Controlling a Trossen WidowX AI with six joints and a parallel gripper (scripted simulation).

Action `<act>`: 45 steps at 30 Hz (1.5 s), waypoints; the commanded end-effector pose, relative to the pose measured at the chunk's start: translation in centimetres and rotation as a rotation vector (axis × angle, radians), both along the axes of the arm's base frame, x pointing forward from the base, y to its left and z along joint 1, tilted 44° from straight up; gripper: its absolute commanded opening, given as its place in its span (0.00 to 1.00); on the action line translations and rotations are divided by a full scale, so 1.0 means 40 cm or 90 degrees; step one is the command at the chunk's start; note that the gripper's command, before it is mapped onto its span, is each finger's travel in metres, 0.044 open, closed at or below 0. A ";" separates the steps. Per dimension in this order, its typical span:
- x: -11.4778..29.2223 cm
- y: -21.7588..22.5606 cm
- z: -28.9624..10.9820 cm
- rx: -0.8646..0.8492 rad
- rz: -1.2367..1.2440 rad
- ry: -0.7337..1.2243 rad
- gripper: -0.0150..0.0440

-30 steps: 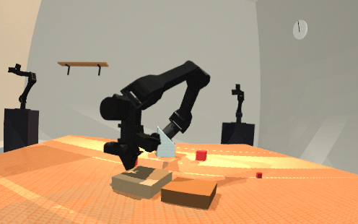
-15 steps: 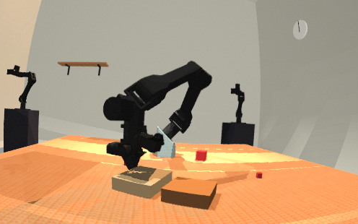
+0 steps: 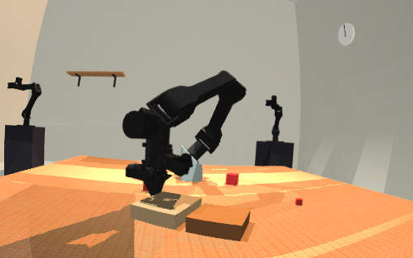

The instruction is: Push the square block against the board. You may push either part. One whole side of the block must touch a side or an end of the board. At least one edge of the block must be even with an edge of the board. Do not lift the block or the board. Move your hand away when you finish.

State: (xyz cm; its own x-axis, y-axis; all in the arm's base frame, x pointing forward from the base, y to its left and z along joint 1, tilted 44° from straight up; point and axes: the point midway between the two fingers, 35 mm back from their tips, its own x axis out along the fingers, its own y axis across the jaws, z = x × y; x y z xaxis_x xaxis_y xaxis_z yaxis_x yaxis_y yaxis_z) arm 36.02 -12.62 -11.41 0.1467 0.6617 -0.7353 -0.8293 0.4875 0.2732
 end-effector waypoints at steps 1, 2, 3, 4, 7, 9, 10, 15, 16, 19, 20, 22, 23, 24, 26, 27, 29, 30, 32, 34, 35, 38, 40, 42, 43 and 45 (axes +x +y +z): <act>0.003 0.000 0.003 0.002 -0.002 -0.002 0.25; 0.001 -0.002 0.001 0.002 -0.002 -0.002 0.25; -0.001 -0.005 -0.001 0.002 -0.002 -0.002 0.25; -0.003 -0.007 -0.004 0.002 -0.002 -0.002 0.25; -0.010 -0.015 -0.012 0.001 -0.002 -0.002 0.25; -0.014 -0.020 -0.017 0.001 -0.002 -0.002 0.25; -0.016 -0.022 -0.019 0.001 -0.002 -0.002 0.25; -0.028 -0.034 -0.032 0.001 -0.002 -0.002 0.25; -0.030 -0.036 -0.035 0.001 -0.002 -0.002 0.25; -0.037 -0.043 -0.043 0.001 -0.002 -0.002 0.25; -0.039 -0.046 -0.045 0.001 -0.002 -0.002 0.25; -0.044 -0.050 -0.051 0.001 -0.002 -0.002 0.25; -0.046 -0.052 -0.053 0.001 -0.002 -0.002 0.25; -0.049 -0.055 -0.056 0.001 -0.002 -0.002 0.25; -0.053 -0.059 -0.061 0.001 -0.002 -0.002 0.25; -0.056 -0.061 -0.063 0.001 -0.002 -0.002 0.25; -0.061 -0.065 -0.069 0.001 -0.002 -0.002 0.25; -0.063 -0.067 -0.071 0.001 -0.002 -0.002 0.25; -0.058 -0.065 -0.060 0.003 -0.003 -0.001 0.25; -0.066 -0.107 -0.016 0.001 -0.003 -0.001 0.25; -0.073 -0.133 0.013 0.000 -0.002 -0.001 0.25; -0.079 -0.153 0.037 0.000 -0.002 -0.001 0.25; -0.079 -0.153 0.037 0.000 -0.002 -0.001 0.25; -0.079 -0.153 0.037 0.000 -0.002 -0.001 0.25; -0.076 -0.156 0.033 0.001 -0.011 -0.002 0.25; -0.055 -0.166 0.032 0.001 -0.013 0.000 0.25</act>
